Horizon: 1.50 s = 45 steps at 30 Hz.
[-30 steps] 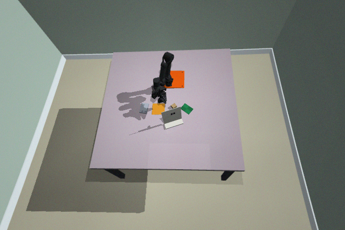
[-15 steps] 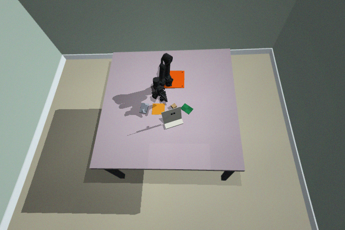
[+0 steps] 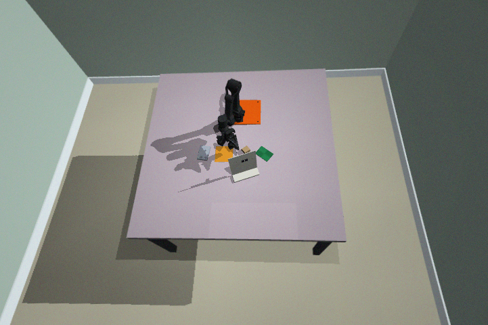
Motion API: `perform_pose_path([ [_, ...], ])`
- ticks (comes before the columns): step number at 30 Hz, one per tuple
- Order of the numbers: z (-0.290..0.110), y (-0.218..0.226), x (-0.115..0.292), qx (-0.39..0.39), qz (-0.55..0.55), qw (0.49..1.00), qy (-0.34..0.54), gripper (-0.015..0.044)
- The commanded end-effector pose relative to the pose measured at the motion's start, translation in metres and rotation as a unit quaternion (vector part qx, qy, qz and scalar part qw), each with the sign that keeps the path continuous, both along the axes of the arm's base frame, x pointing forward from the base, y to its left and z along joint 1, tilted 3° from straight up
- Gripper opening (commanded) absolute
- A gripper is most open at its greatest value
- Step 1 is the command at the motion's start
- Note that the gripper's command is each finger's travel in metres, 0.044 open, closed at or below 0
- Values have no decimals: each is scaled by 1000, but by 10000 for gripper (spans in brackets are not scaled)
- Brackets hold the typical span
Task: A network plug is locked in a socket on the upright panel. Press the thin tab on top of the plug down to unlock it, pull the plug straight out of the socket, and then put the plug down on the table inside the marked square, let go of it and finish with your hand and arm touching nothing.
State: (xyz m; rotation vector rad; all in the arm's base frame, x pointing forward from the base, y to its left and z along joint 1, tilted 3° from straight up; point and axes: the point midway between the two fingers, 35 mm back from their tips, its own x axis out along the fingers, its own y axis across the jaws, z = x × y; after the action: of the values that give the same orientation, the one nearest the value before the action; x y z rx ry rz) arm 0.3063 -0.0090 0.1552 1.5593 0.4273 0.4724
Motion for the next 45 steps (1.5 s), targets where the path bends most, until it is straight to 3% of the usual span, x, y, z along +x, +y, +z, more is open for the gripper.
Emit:
perform_pose_path([
  [1,-1,4,11,-1,-1,1000,1,156],
  [44,2,22,68,0,-1,1000,-1,156],
  [45,2,22,68,0,-1,1000,-1,130],
])
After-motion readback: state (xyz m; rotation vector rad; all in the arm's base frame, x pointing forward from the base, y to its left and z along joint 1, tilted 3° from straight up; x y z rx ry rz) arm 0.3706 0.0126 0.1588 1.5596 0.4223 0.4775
